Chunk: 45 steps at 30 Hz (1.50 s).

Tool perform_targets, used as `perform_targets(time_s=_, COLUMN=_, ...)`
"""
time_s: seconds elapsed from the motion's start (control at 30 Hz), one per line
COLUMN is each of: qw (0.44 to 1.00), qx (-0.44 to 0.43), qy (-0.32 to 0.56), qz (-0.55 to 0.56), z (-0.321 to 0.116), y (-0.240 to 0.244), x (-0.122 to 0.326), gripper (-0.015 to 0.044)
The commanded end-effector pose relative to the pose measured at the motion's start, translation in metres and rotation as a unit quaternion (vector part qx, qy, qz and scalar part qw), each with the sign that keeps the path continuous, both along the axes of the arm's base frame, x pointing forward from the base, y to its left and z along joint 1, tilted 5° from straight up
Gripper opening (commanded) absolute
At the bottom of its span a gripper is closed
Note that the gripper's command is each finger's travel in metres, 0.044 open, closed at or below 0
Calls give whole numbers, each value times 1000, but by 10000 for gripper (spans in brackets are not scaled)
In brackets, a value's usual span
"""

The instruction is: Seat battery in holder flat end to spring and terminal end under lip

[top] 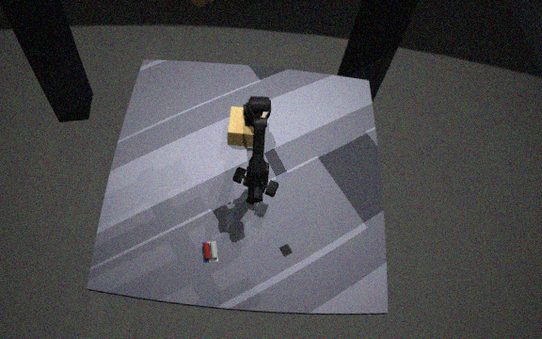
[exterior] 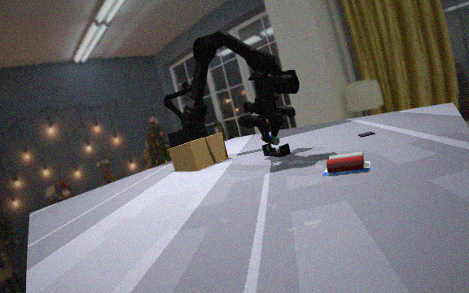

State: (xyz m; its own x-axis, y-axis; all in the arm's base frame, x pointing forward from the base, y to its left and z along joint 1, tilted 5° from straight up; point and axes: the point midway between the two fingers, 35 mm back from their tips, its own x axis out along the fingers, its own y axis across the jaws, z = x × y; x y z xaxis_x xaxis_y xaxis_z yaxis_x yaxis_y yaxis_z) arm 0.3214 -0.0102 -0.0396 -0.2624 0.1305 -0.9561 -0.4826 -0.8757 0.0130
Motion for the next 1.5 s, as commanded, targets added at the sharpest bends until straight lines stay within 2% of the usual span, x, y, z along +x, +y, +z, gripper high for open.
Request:
perform_targets(time_s=0.0, qw=1000, qx=8, qy=13, qz=1, z=-4, y=1, x=1, gripper=86)
perform_targets(time_s=1.47, qw=990, qx=65, qy=126, qz=3, z=-20, y=-3, x=9, gripper=86)
